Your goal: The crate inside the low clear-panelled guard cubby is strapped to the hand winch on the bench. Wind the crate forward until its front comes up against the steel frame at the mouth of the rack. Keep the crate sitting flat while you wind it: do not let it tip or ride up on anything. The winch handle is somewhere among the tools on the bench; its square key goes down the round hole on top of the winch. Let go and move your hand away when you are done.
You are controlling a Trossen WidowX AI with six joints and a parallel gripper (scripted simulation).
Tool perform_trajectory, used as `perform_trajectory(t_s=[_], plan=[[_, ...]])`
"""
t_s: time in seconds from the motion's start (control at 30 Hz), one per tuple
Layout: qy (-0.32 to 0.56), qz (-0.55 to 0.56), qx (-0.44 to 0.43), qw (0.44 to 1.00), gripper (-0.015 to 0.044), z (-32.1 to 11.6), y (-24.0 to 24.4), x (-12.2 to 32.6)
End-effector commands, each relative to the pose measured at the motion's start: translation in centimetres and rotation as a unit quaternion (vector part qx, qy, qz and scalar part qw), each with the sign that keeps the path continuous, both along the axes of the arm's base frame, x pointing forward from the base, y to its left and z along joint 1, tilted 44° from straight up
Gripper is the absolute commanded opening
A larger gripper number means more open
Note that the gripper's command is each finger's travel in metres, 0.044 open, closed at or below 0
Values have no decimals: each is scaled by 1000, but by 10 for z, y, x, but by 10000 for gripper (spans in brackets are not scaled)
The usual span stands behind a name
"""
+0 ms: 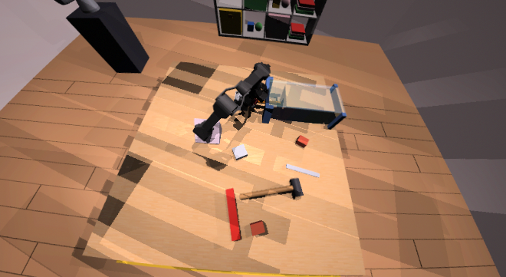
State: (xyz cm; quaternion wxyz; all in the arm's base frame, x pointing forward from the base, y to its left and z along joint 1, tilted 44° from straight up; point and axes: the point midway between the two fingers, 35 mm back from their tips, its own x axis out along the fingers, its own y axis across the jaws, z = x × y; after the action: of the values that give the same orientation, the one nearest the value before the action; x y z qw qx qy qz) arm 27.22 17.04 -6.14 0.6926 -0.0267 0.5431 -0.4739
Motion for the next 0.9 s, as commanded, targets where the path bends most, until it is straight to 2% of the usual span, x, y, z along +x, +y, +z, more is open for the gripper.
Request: perform_trajectory(t_s=[0.0, 0.87], plan=[[-10, 0, 5, 1000, 0, -8, 5, 10], [-10, 0, 6, 1000, 0, -25, 23, 25]])
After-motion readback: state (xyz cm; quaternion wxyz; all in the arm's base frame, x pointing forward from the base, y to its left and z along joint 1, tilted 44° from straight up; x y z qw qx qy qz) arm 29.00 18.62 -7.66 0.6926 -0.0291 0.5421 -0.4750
